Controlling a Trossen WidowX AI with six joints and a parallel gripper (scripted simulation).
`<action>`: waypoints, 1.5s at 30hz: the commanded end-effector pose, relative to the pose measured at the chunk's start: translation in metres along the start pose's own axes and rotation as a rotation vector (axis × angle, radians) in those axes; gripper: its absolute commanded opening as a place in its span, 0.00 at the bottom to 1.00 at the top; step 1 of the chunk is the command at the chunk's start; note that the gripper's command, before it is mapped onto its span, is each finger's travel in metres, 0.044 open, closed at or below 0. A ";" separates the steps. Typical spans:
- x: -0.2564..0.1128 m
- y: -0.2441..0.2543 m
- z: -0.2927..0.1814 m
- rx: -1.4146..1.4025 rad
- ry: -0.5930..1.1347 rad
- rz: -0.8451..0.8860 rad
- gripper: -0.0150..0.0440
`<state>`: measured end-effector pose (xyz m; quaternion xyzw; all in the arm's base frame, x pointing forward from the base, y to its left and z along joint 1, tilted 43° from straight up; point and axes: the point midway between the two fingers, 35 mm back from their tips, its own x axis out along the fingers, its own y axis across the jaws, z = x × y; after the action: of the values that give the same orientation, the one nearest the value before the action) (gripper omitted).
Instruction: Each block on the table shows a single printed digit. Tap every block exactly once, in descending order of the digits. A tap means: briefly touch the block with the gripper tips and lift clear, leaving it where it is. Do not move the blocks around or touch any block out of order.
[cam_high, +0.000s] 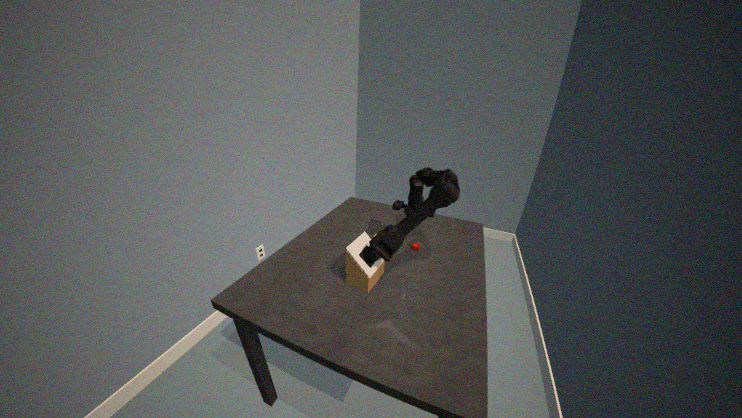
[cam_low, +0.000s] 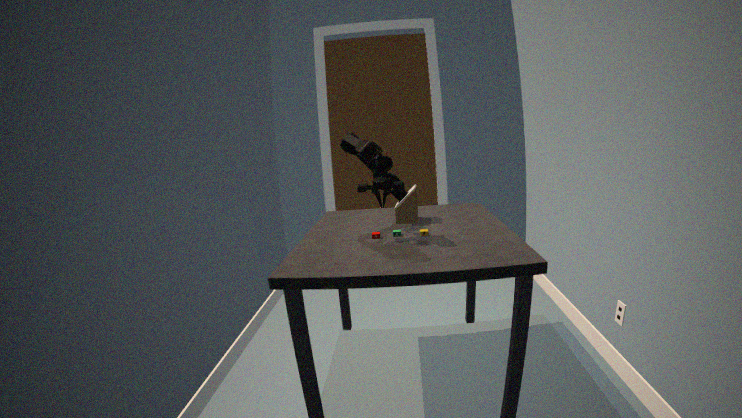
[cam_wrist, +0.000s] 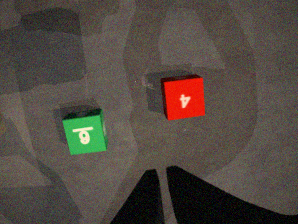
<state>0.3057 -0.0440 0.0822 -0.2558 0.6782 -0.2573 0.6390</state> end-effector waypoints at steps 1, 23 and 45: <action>-0.002 -0.030 0.003 0.010 -0.005 -0.005 0.29; 0.087 -0.031 0.003 0.011 -0.006 -0.009 0.29; 0.097 -0.032 0.005 0.016 -0.012 -0.008 0.29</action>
<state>0.3063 -0.1383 0.0268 -0.2553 0.6705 -0.2636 0.6448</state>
